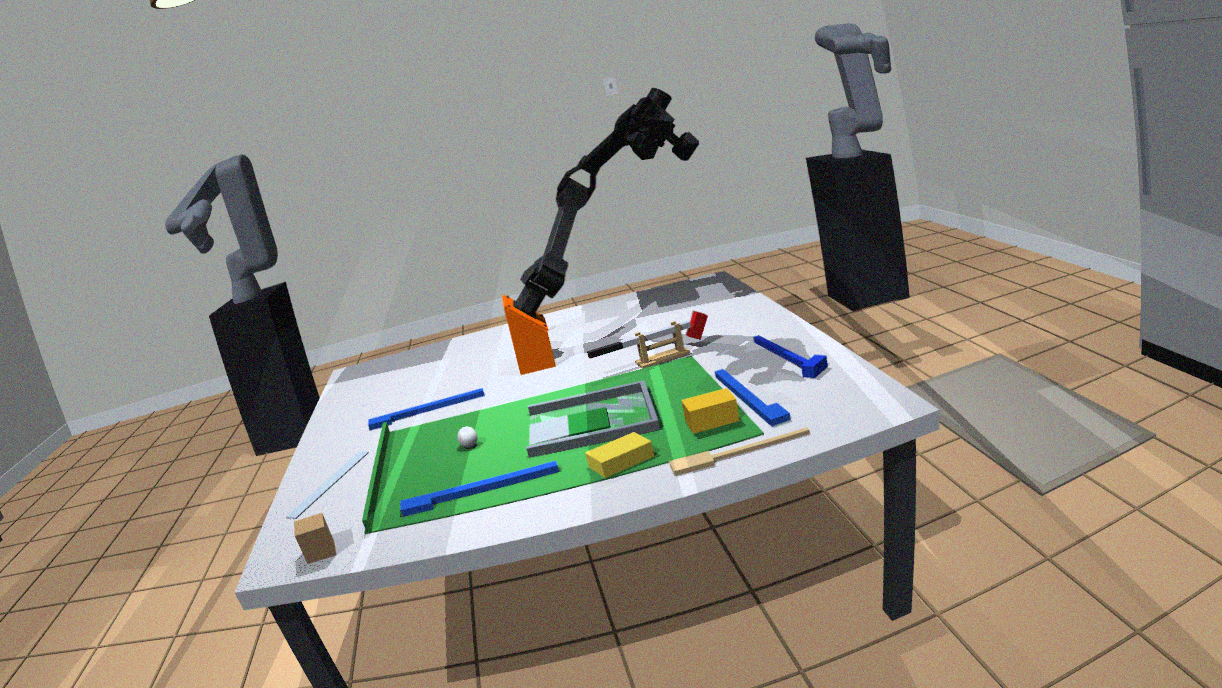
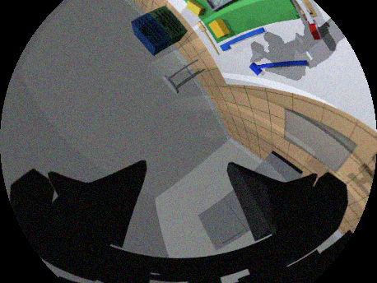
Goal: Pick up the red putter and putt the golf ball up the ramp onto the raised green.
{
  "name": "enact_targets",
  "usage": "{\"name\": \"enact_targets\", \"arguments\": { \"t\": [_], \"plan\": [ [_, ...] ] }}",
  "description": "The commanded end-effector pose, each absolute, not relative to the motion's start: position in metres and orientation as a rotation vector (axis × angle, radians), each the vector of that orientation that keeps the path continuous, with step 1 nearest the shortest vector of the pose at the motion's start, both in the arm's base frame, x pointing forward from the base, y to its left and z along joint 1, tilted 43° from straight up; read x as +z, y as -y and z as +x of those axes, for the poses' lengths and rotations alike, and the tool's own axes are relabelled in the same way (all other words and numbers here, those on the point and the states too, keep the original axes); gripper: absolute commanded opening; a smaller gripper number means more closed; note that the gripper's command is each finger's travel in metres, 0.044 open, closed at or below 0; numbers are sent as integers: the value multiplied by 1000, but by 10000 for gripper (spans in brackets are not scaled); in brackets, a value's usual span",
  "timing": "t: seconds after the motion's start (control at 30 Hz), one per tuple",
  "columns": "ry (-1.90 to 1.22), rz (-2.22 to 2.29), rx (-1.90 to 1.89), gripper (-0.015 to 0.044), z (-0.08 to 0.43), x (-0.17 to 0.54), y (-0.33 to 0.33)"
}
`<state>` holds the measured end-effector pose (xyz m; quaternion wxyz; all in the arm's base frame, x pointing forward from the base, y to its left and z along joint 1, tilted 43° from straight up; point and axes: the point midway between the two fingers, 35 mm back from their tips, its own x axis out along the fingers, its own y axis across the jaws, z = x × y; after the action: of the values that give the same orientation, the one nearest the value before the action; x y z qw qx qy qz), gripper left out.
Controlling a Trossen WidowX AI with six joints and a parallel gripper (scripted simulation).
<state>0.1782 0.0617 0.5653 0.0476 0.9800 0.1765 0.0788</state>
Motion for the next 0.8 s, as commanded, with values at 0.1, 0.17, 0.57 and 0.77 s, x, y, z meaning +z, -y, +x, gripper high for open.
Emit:
{"name": "enact_targets", "arguments": {
  "t": [0.1, 0.17, 0.57, 0.77],
  "plan": [
    [-537, 2744, 163, 440, 202, 541, -71],
    [-552, 2547, 118, 440, 220, 521, -78],
    [-695, 1779, 74, 440, 273, 433, -97],
    [-766, 1497, 113, 440, 286, 397, -103]
  ]
}}
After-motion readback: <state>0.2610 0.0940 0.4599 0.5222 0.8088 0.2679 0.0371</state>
